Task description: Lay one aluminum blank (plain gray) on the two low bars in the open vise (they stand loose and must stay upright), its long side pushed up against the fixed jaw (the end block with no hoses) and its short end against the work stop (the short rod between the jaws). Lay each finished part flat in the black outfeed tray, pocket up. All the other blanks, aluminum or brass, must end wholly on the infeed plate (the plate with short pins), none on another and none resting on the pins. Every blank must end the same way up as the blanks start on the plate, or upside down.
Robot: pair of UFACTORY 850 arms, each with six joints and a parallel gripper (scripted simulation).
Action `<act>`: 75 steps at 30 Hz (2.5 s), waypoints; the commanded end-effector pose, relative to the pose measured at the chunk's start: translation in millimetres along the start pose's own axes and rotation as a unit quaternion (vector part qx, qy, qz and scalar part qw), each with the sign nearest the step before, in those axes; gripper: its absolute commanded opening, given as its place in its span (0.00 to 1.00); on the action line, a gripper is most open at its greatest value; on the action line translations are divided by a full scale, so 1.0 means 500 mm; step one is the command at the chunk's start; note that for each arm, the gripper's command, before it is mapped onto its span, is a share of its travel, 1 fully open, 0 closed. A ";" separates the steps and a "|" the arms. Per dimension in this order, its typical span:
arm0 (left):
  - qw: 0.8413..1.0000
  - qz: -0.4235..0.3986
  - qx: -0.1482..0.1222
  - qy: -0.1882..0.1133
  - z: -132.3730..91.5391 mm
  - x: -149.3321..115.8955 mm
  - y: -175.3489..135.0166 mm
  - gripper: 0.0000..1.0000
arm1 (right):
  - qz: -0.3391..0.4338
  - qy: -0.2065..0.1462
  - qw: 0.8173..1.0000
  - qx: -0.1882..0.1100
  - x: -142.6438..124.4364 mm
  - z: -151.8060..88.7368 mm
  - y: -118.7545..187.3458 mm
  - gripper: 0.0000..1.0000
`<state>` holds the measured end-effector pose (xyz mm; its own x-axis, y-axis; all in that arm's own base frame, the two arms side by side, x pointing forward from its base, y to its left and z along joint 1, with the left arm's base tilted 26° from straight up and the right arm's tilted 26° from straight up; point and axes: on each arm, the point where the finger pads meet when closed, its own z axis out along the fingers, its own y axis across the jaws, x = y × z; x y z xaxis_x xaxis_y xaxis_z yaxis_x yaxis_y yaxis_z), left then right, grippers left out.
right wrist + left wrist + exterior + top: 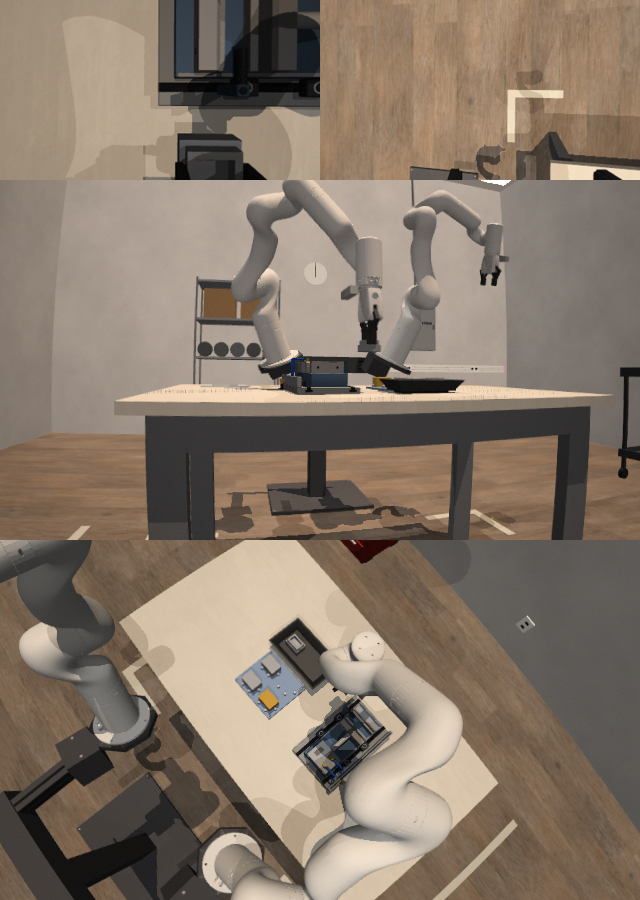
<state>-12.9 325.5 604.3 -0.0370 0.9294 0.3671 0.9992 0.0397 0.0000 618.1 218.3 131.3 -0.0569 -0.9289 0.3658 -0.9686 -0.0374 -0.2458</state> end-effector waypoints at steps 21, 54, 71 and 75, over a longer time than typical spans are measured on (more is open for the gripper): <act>1.000 0.000 0.000 0.001 -0.002 0.001 0.000 1.00 | -0.001 -0.002 1.000 -0.005 -0.269 0.000 0.001 0.00; 1.000 0.000 0.000 0.001 -0.002 0.001 0.000 1.00 | -0.001 -0.002 1.000 -0.005 -0.270 0.015 0.001 0.00; 1.000 0.000 0.000 0.001 -0.002 0.001 0.000 1.00 | -0.001 -0.002 1.000 -0.005 -0.270 0.061 0.001 0.00; 1.000 0.000 0.000 0.001 -0.002 0.001 0.000 1.00 | -0.001 -0.002 1.000 -0.005 -0.271 0.076 0.001 0.00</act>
<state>-12.9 325.5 604.3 -0.0370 0.9294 0.3671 0.9992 0.0397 0.0000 631.8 332.2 54.5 -0.0534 -0.9295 0.3650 -0.9715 -0.0362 -0.2343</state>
